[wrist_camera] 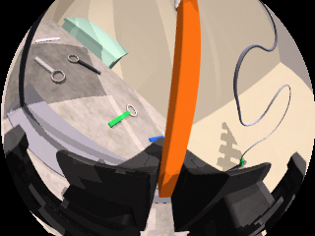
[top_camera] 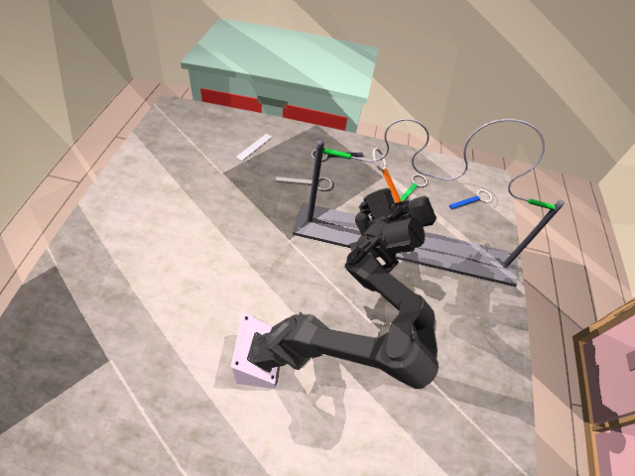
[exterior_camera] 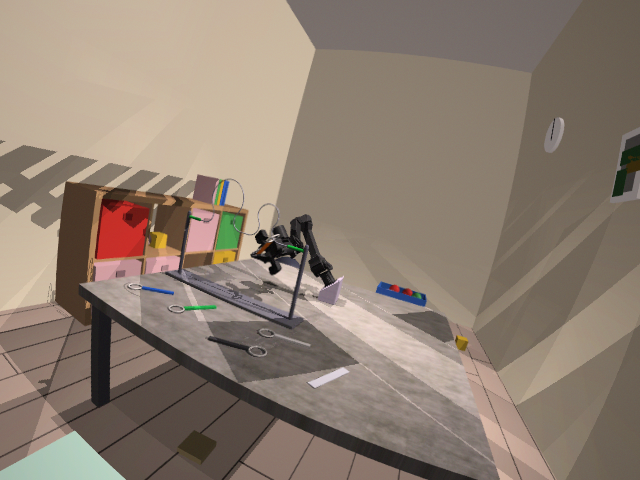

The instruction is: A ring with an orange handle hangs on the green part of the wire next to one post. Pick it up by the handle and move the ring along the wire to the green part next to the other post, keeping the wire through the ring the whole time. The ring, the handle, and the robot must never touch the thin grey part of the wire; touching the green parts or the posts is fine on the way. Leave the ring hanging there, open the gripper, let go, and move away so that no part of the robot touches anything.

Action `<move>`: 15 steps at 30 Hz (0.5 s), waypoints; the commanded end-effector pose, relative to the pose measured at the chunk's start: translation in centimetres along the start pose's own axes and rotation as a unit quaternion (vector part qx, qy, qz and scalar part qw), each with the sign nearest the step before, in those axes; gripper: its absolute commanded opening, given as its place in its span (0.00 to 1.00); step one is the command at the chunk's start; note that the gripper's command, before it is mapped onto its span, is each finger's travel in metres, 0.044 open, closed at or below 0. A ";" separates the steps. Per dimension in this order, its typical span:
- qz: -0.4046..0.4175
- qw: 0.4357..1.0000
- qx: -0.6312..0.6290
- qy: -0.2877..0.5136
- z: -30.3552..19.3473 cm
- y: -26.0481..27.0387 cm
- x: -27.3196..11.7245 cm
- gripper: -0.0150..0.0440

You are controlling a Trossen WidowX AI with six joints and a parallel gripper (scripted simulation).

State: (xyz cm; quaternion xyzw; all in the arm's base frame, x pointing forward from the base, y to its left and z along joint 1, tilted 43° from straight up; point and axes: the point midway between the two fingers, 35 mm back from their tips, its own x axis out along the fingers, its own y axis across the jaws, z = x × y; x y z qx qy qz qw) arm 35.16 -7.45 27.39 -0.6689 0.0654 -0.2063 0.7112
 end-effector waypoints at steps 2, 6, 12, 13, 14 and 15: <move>0.029 0.998 0.057 0.008 0.1 2.2 -0.3 0.00; 0.049 0.994 0.101 0.014 0.4 3.7 -0.6 0.00; 0.077 0.983 0.163 0.022 1.0 5.7 -1.2 0.00; 0.082 0.981 0.172 0.023 1.1 6.1 -1.2 0.00; 0.086 0.979 0.182 0.025 1.2 6.4 -1.3 0.00; 0.090 0.977 0.191 0.026 1.3 6.7 -1.4 0.00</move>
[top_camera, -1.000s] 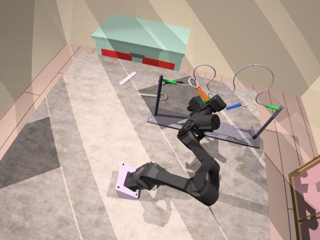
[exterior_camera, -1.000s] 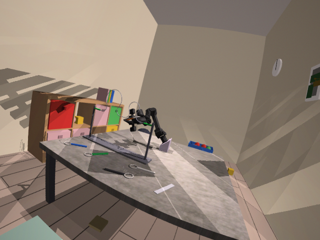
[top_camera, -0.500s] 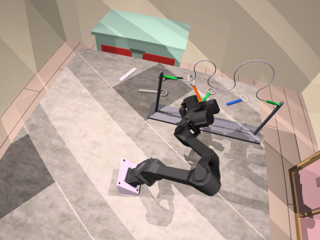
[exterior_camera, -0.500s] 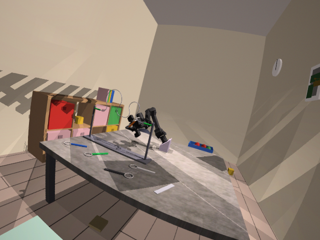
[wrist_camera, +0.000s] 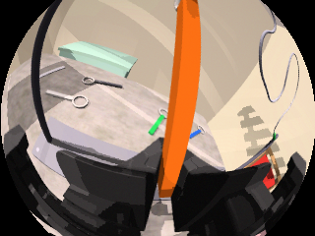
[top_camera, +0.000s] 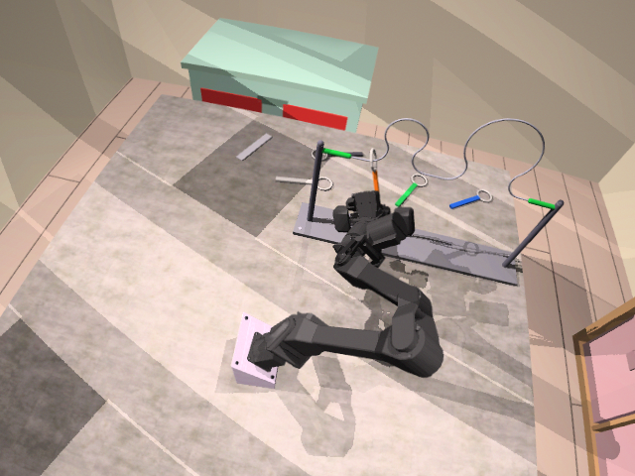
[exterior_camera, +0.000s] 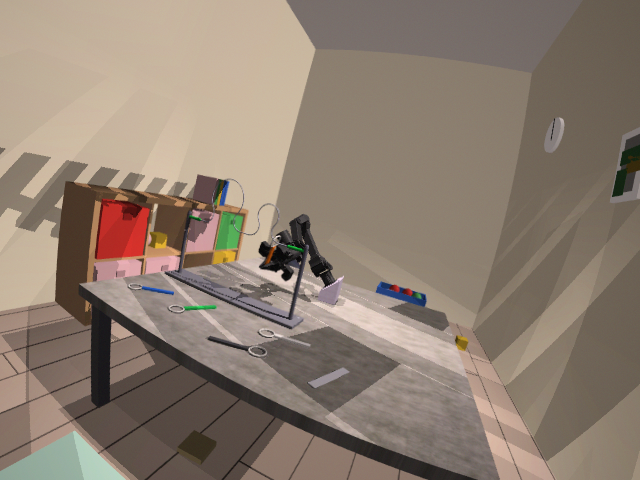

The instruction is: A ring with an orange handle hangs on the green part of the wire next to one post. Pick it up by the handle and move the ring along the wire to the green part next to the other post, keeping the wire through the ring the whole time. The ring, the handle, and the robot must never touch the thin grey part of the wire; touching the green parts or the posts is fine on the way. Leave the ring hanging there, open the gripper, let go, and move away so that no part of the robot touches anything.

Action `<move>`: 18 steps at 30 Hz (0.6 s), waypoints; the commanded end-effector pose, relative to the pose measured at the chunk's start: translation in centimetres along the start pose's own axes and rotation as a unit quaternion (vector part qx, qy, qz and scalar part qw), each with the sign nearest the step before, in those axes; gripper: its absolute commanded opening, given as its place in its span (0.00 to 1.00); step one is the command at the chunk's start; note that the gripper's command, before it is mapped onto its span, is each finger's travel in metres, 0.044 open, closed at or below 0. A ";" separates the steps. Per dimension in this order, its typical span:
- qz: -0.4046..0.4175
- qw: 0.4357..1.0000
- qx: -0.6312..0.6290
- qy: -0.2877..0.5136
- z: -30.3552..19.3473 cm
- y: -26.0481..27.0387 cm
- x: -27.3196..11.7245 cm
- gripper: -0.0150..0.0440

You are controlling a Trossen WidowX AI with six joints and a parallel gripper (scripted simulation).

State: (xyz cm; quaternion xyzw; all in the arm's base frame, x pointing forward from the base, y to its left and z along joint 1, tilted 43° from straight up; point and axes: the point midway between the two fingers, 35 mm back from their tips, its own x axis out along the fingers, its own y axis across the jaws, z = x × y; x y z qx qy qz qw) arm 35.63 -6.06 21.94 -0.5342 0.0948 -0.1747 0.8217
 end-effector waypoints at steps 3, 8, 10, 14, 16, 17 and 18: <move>0.028 0.998 0.057 0.010 0.1 2.3 -0.3 0.00; 0.046 0.994 0.096 0.015 0.3 3.7 -0.6 0.00; 0.052 0.993 0.109 0.016 0.5 4.3 -0.8 0.00; 0.062 0.989 0.131 0.019 0.7 5.1 -1.0 0.00; 0.067 0.987 0.143 0.021 0.9 5.7 -1.2 0.00; 0.069 0.987 0.147 0.021 1.0 5.9 -1.2 0.00; 0.071 0.986 0.150 0.022 1.0 6.0 -1.3 0.00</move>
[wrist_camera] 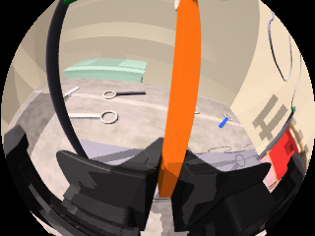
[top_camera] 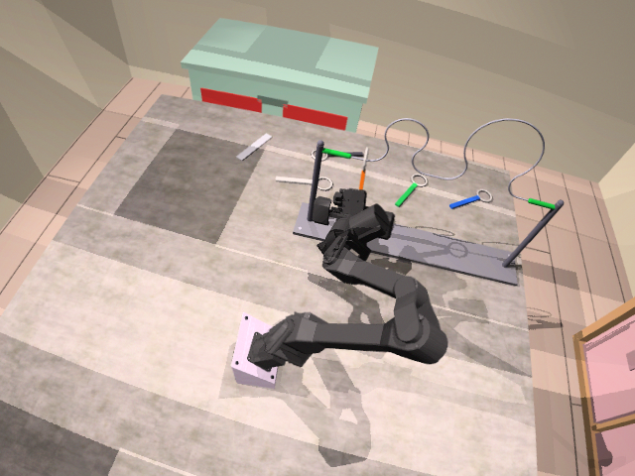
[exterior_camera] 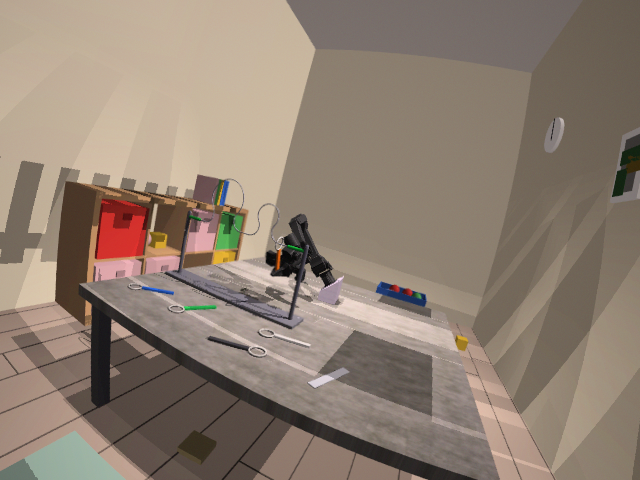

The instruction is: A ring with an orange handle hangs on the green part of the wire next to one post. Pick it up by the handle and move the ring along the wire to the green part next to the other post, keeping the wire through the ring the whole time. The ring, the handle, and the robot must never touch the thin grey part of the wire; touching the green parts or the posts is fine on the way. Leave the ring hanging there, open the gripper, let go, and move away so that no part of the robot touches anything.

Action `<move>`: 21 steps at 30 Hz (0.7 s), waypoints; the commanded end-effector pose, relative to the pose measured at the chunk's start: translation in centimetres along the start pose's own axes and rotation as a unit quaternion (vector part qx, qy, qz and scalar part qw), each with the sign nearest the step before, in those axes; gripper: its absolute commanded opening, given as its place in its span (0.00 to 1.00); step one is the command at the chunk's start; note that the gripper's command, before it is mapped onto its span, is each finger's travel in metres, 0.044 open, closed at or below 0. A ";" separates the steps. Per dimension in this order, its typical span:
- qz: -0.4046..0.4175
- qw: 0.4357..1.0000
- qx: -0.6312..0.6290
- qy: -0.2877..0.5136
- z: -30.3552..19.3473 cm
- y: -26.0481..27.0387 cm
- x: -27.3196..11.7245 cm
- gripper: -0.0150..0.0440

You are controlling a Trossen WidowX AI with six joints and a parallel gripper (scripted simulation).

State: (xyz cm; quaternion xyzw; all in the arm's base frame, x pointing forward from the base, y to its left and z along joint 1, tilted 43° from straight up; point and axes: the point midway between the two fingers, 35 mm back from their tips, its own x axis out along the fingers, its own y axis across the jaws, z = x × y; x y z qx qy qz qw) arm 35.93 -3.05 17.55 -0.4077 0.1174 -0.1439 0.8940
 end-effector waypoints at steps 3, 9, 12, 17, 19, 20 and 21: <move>0.012 1.000 0.024 0.006 0.0 1.4 -0.2 0.00; 0.017 0.999 0.034 0.007 0.0 2.3 -0.3 0.00; 0.019 0.999 0.037 0.007 0.1 2.7 -0.4 0.00; 0.020 0.999 0.040 0.007 0.1 3.2 -0.5 0.00; 0.020 0.999 0.040 0.007 0.1 3.4 -0.5 0.00; 0.020 0.999 0.041 0.007 0.1 3.5 -0.5 0.00; 0.020 0.999 0.041 0.007 0.1 3.6 -0.6 0.00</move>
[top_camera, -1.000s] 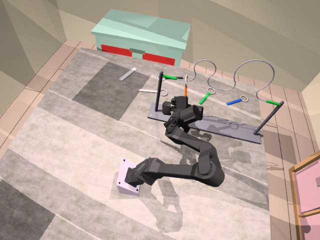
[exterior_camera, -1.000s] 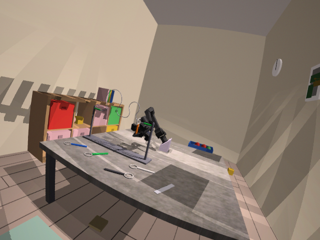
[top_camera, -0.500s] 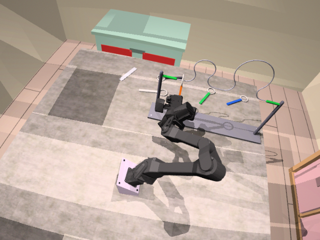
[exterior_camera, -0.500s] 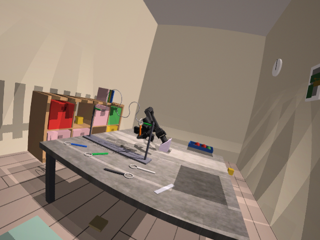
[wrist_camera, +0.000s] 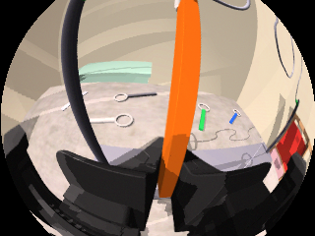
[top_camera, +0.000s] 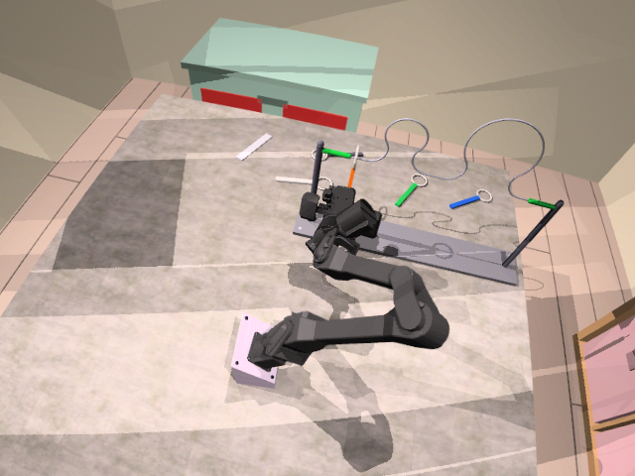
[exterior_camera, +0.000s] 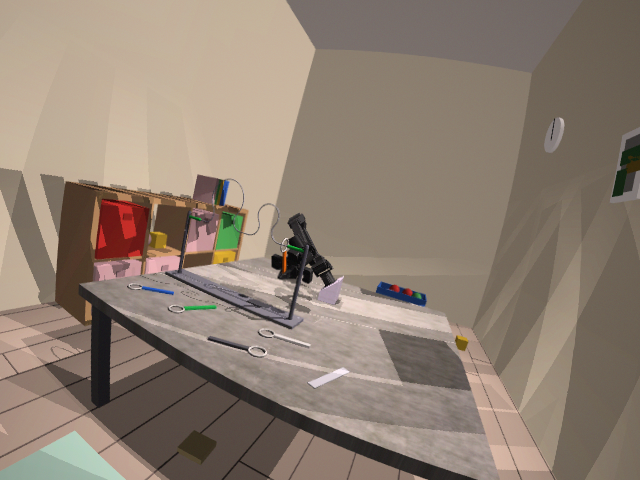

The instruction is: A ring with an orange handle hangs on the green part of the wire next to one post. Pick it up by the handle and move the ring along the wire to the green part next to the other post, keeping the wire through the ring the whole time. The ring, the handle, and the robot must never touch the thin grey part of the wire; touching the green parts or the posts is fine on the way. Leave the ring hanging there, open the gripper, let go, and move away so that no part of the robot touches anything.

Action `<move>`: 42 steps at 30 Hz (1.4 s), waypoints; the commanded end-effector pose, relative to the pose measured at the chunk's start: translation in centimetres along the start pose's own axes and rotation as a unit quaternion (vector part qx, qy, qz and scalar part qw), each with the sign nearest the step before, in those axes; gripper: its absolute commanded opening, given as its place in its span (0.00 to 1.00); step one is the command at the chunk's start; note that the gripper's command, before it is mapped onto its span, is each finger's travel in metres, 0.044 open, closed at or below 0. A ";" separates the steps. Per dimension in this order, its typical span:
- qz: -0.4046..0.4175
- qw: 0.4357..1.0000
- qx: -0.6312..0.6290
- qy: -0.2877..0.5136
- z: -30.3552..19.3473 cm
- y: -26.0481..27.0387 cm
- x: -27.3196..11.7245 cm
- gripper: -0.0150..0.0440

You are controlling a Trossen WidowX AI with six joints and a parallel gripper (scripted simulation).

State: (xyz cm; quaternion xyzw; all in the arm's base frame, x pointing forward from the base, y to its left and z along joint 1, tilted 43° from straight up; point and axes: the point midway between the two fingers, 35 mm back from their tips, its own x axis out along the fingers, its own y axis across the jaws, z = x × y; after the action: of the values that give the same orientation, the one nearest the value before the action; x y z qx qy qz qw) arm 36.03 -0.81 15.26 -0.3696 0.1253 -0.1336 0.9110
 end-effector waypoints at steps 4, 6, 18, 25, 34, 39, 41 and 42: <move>0.001 1.000 0.003 0.001 0.0 0.9 -0.1 0.00; 0.001 1.000 0.003 0.001 0.0 1.1 -0.1 0.00; 0.001 1.000 0.003 0.001 0.0 2.3 -0.3 0.00; 0.001 1.000 0.003 0.000 0.0 3.0 -0.4 0.00; 0.001 1.000 0.003 0.000 -0.9 3.1 0.0 0.00; 0.001 1.000 0.003 0.000 -1.5 3.1 0.2 0.00; 0.001 1.000 0.003 0.000 -1.5 3.1 0.2 0.00; 0.001 1.000 0.003 0.000 -1.5 3.1 0.2 0.00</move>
State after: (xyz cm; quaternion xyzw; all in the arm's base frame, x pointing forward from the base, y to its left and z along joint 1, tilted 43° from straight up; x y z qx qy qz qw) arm 36.20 0.32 12.18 -0.3650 0.1262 -0.1368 0.9122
